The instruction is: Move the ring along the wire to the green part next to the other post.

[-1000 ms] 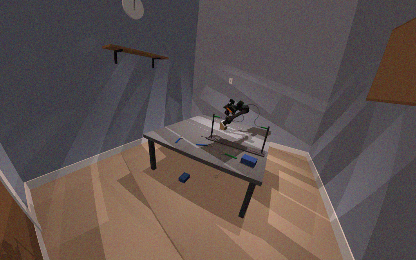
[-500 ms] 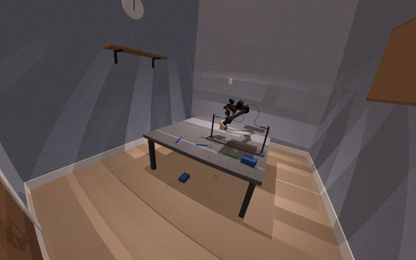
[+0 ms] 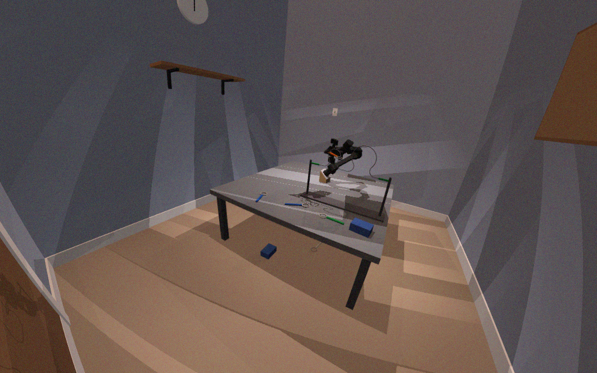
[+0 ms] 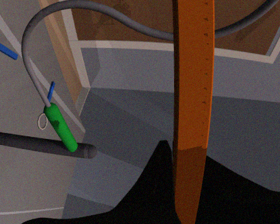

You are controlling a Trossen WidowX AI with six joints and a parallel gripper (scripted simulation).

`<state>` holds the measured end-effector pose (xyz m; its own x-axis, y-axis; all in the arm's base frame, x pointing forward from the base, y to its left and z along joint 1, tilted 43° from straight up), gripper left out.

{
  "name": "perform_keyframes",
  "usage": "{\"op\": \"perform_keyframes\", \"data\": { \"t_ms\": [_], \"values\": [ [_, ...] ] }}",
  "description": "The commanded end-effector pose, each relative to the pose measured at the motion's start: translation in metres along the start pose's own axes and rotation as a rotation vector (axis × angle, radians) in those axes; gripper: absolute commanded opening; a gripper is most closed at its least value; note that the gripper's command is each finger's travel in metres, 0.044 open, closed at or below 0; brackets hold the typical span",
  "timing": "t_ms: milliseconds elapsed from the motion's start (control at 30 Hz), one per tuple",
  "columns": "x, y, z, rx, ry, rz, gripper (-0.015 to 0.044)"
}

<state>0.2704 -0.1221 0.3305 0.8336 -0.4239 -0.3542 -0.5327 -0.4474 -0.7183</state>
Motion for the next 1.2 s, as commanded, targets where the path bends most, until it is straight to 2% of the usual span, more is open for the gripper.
{"op": "perform_keyframes", "data": {
  "t_ms": [0, 1167],
  "values": [
    [0.000, -0.002, -0.001, 0.056, -0.025, -0.007, -0.0150],
    [0.001, 0.001, 0.027, 0.705, -0.403, 0.007, -0.0150]
  ]
}}
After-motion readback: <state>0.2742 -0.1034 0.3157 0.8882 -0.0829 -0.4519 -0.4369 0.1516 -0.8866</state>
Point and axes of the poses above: the point midway between the two fingers, 35 mm back from their tips, its own x axis out along the fingers, its own z axis across the jaws, y = z × x, the point moved 7 cm from there along -x, back along the fingers, and after that the axes turned 15 degrees about x, right-handed, at the moved point
